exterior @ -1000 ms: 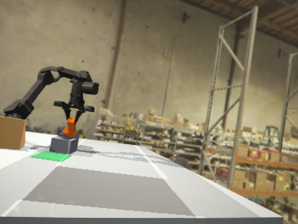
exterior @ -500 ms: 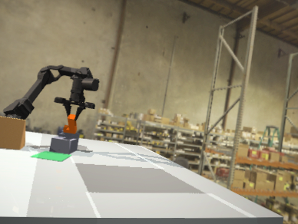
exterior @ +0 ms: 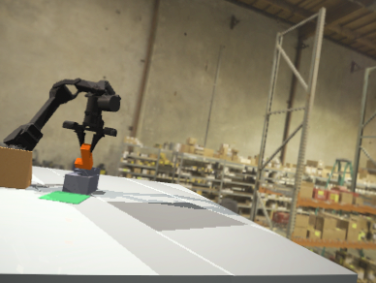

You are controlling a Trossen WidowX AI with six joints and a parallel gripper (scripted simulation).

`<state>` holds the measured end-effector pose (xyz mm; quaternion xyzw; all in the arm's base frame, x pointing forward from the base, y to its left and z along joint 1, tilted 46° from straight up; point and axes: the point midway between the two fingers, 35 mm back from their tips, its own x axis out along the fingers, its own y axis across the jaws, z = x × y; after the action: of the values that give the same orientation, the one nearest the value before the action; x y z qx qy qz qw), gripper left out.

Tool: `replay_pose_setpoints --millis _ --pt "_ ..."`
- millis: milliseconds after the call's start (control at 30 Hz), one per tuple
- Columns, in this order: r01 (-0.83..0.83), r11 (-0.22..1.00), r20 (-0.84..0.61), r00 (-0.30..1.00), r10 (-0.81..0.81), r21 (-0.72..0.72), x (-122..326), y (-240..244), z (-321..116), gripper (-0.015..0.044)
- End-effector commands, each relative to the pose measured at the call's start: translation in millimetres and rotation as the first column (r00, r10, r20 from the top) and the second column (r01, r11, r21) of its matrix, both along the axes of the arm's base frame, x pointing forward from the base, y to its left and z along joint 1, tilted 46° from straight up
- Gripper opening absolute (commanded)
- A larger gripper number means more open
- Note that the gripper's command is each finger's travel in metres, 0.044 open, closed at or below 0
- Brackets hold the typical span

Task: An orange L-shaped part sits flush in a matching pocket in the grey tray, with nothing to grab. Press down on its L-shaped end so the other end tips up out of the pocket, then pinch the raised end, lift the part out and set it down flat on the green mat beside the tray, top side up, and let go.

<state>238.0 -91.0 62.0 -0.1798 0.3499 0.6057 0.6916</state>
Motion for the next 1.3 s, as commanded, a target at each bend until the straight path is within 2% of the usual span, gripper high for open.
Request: replay_pose_setpoints --millis 0,633,1267 --pt "-0.002 1.0 -0.003 1.0 0.002 0.0 -8.1 -13.3 -15.1 0.0" --pt "-0.002 1.0 -0.003 1.0 0.002 -0.006 -42.6 -74.2 -76.6 0.0" --pt "-0.002 1.0 -0.003 1.0 0.002 -0.006 -42.2 -59.8 -92.1 0.0"
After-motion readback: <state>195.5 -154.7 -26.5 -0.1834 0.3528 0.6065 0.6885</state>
